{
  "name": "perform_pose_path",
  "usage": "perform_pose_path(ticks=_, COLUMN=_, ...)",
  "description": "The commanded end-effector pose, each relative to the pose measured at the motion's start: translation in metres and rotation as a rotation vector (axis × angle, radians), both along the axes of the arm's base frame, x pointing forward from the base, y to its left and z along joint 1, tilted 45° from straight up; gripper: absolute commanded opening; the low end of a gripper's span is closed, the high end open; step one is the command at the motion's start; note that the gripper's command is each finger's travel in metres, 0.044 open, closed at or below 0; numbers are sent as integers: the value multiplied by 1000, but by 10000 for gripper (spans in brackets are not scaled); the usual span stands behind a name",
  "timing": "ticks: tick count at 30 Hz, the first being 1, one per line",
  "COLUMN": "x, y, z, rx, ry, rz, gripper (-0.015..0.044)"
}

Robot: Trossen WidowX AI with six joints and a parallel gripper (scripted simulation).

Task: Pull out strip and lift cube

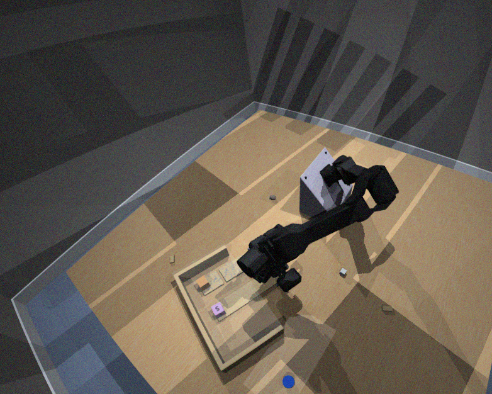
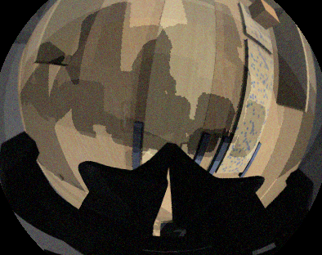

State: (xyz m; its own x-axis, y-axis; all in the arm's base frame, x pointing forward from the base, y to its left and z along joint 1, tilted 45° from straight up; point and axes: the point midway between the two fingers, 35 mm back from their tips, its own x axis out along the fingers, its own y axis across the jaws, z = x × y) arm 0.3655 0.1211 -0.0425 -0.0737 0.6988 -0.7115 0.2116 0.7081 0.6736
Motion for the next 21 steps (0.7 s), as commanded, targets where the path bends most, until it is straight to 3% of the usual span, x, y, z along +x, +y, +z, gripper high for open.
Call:
perform_pose_path(ticks=1, x=-8, y=4, z=-1, rx=3, ry=7, rz=6, gripper=0)
perform_pose_path(ticks=21, x=-38, y=7, z=4, rx=4, ry=9, rz=6, gripper=0)
